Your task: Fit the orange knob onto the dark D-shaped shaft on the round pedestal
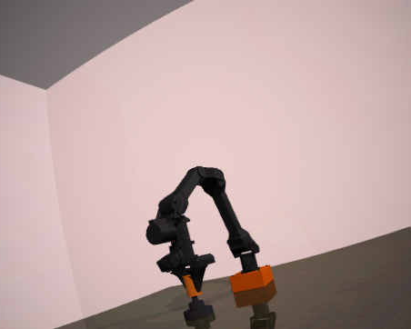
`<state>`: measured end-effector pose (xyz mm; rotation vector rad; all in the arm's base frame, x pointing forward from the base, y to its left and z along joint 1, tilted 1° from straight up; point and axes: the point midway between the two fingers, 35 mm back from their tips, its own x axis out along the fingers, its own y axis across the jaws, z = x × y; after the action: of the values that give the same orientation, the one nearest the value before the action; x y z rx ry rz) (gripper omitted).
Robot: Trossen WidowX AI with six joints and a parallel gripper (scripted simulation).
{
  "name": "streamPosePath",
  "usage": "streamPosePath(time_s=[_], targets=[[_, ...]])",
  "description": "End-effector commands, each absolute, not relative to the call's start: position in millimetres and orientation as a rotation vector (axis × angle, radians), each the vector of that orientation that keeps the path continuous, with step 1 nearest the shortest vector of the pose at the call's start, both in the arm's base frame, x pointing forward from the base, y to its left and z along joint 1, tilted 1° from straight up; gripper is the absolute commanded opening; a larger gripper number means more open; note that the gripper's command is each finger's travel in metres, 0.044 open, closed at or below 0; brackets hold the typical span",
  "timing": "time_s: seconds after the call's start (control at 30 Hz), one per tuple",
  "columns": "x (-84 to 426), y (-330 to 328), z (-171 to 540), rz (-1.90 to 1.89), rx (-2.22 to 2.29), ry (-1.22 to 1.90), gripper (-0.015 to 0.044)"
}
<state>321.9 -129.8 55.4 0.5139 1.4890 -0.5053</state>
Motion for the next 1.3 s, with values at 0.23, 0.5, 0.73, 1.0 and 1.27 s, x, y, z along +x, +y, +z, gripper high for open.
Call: streamPosePath(time_s=[0.23,0.5,0.73,1.0,1.27], targets=[[329.1,-132.8,57.6,-0.529,0.535,1.477,0.0000],[329.4,-132.9,53.2,-0.529,0.535,1.477,0.0000],[329.2,-132.9,52.7,-0.529,0.535,1.477,0.0000],[326.5,-131.9,58.0,-0.548,0.555,1.472,0.0000],[322.5,-130.4,56.6,-0.688,0.698,1.430,0.0000]])
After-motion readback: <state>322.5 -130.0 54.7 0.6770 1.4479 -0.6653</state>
